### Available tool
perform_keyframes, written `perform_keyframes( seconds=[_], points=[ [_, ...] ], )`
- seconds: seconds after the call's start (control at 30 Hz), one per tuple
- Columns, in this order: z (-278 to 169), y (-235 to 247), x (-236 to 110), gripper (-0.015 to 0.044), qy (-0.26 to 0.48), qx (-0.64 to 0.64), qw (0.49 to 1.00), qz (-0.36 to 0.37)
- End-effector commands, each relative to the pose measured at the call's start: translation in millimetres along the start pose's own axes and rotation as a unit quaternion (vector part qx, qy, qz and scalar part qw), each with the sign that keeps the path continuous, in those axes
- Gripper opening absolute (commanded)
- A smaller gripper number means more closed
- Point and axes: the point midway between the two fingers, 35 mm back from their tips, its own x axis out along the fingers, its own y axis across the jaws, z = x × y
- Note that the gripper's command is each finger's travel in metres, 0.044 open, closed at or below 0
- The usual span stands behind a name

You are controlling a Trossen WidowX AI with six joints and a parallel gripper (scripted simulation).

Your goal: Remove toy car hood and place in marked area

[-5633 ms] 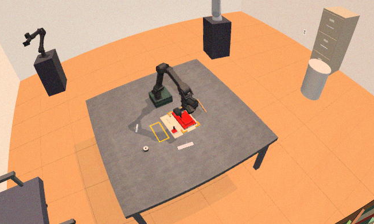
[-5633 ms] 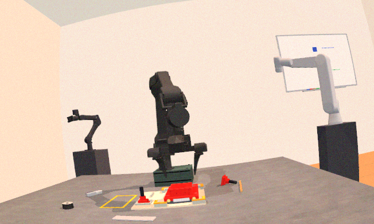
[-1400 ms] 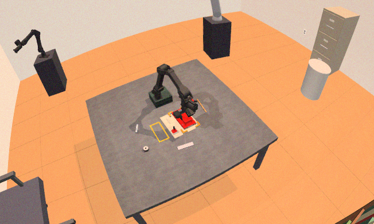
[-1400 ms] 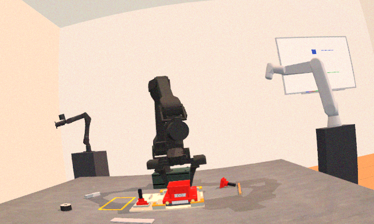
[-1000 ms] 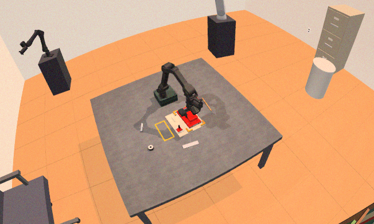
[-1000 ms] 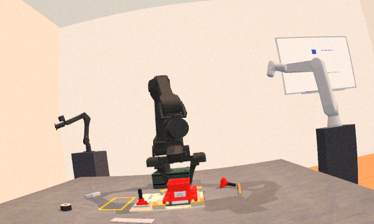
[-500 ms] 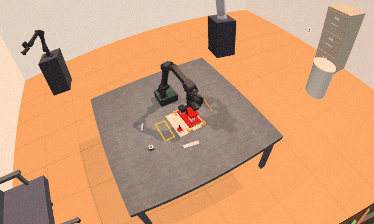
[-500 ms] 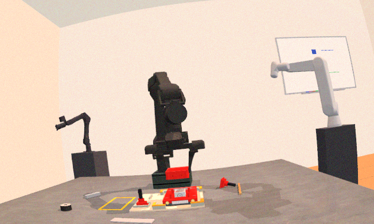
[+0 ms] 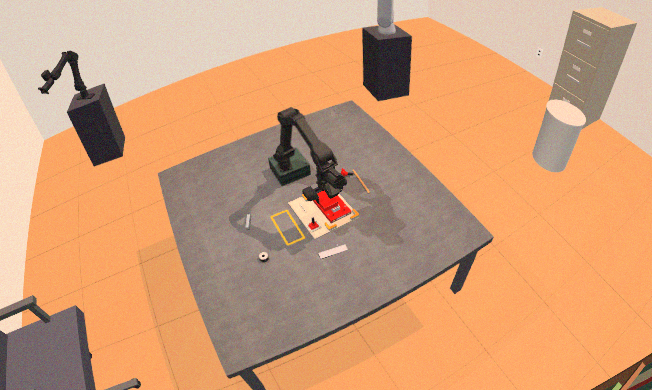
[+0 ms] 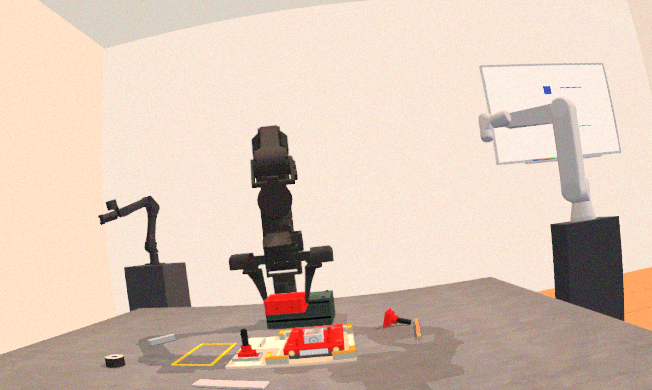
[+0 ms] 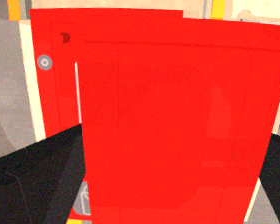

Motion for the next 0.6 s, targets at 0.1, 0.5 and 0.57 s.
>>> perform_keyframes(
  seconds=[0.1, 0.5, 0.57],
  points=[
    [0.7, -29.4, -1.5, 0.0000, 0.000, -0.001, 1.000, -0.001],
    [-3.2, -78.7, -3.8, 0.0000, -0.001, -0.001, 1.000, -0.003],
    [-4.5, -86.8, -4.2, 0.0000, -0.001, -0.001, 1.000, -0.003]
  ],
)
